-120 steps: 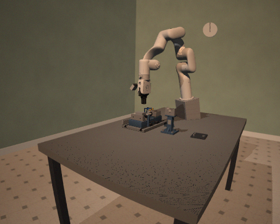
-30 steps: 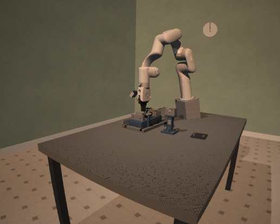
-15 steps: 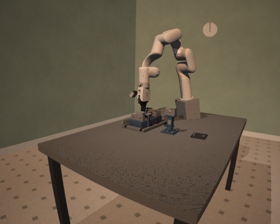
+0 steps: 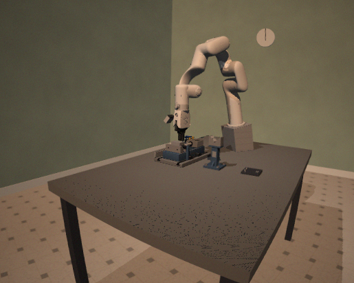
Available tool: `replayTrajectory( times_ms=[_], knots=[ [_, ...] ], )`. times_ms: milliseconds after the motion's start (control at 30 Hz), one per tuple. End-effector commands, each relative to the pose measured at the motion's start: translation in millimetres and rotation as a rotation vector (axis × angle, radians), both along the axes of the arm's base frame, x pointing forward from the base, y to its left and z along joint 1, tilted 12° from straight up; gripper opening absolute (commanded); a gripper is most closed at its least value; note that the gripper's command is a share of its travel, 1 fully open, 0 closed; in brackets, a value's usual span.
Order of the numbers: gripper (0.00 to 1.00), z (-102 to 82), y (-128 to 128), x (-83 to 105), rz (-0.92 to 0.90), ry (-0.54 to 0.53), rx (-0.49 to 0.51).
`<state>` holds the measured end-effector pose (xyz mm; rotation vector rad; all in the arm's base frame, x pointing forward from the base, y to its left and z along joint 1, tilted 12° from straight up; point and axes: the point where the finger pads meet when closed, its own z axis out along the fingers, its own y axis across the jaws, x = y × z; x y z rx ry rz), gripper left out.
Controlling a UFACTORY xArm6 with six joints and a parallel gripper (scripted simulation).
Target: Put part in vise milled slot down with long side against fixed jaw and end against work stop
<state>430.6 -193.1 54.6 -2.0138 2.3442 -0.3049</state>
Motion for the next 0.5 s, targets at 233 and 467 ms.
replayTrajectory(
  times_ms=[233, 467],
  knots=[
    [0.0, 0.0, -0.6, 1.4, 0.0, -0.004, -0.001],
    [0.0, -1.5, -0.8, 1.7, 0.0, -0.004, -0.001]
  ],
)
